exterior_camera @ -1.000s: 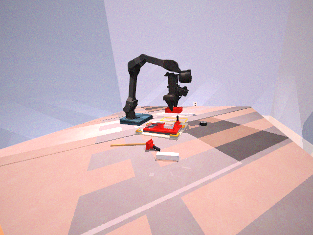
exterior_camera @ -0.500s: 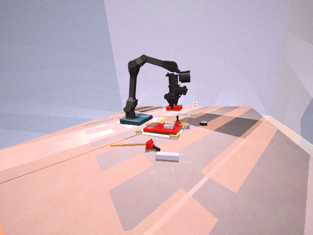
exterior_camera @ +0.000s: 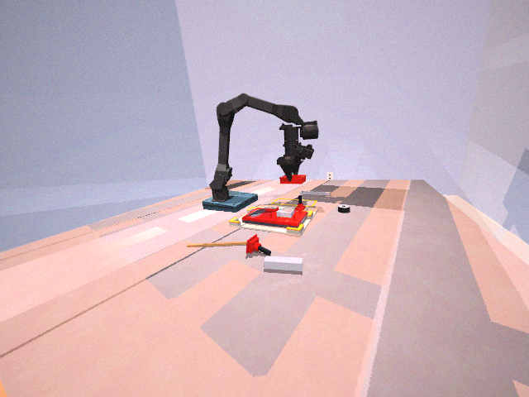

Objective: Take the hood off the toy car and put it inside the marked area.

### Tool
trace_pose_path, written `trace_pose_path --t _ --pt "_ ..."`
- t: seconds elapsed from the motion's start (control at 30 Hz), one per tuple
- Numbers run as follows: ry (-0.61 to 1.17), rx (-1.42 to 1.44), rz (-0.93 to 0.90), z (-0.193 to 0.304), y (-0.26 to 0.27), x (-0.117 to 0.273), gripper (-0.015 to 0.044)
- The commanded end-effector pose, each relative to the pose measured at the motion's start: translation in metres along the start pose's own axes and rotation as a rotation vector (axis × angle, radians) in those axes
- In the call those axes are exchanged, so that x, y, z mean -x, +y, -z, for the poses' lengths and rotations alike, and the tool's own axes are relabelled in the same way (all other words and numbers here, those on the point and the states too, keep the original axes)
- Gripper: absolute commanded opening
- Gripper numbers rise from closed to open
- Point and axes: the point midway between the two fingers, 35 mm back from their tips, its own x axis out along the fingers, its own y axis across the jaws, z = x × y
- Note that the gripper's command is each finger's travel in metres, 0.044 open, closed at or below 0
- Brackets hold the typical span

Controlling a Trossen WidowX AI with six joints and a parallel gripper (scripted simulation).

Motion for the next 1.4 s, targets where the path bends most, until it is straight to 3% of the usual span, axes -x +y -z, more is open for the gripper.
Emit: trace_pose_path --t 0.0,1.37 --pt "-0.013 -0.006 -0.001 0.006 0.009 0.003 0.0000" --pt "-0.014 -0.006 -0.001 0.004 0.012 -0.019 0.0000"
